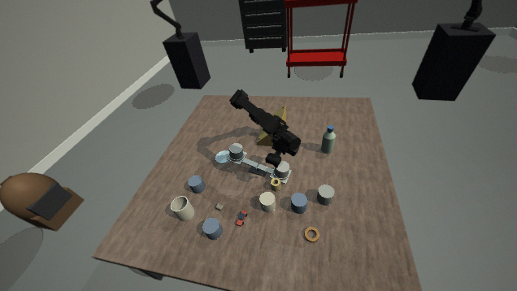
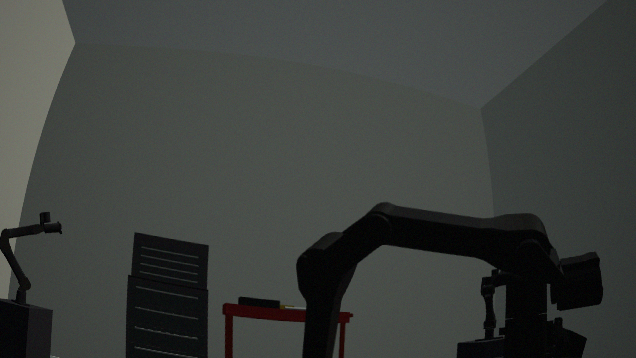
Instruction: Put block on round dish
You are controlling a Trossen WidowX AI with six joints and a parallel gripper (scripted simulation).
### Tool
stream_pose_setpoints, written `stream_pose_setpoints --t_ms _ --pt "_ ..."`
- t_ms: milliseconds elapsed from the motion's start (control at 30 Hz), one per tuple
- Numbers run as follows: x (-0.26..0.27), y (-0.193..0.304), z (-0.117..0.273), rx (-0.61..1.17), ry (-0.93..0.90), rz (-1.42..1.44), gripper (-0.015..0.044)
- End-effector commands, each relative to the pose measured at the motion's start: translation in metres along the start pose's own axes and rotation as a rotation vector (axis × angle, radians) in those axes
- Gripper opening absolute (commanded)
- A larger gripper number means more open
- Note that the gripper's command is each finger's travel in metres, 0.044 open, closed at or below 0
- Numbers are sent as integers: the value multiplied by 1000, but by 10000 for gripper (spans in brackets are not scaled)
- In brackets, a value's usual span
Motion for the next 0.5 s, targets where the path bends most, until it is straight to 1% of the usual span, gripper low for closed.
stream_pose_setpoints --t_ms 0,167,267,467 --pt "-2 -5 -4 -8 -22 48 440" --pt "-2 -5 -5 -8 -22 48 440" --pt "-2 -5 -18 -7 -21 48 440" --pt "-2 -5 -22 -7 -21 48 440"
Point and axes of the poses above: the point midway between the two fingers, 35 mm back from their tips, its own z axis back along the fingers, its own x axis across the jaws, y = z × x, the point moved 2 cm from there along z, back along the fingers, and after that the axes turned 8 degrees about -z, right-handed, at the moved point
